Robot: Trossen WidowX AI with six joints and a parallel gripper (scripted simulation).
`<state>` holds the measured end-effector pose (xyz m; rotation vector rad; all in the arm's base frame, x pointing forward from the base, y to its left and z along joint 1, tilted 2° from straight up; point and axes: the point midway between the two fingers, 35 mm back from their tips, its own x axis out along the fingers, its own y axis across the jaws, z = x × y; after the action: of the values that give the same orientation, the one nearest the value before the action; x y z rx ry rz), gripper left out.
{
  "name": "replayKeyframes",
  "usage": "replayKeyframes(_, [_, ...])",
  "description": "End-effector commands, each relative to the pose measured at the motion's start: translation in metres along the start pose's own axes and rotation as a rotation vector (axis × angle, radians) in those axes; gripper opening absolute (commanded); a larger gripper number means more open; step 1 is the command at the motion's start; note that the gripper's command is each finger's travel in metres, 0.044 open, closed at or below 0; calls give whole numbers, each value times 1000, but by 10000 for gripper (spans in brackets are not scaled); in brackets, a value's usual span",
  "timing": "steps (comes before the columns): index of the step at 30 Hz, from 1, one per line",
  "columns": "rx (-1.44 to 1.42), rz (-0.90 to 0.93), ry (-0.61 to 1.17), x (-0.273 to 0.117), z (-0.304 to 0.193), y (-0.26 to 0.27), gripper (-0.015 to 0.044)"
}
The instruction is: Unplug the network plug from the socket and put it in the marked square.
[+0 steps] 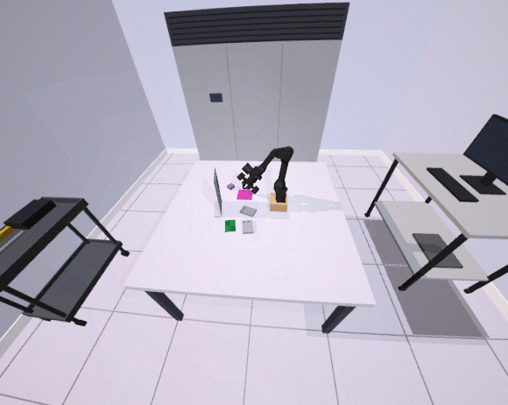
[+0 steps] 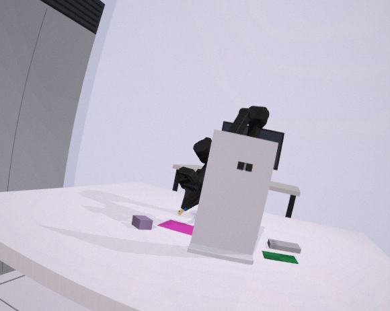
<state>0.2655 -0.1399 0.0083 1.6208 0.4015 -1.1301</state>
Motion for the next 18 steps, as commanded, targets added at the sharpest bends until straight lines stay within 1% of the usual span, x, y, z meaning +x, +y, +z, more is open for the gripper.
replayKeyframes(1, [2,-11,-3,6,0,-6,0])
replayKeyframes(18, [2,-11,-3,21,1,-18,0])
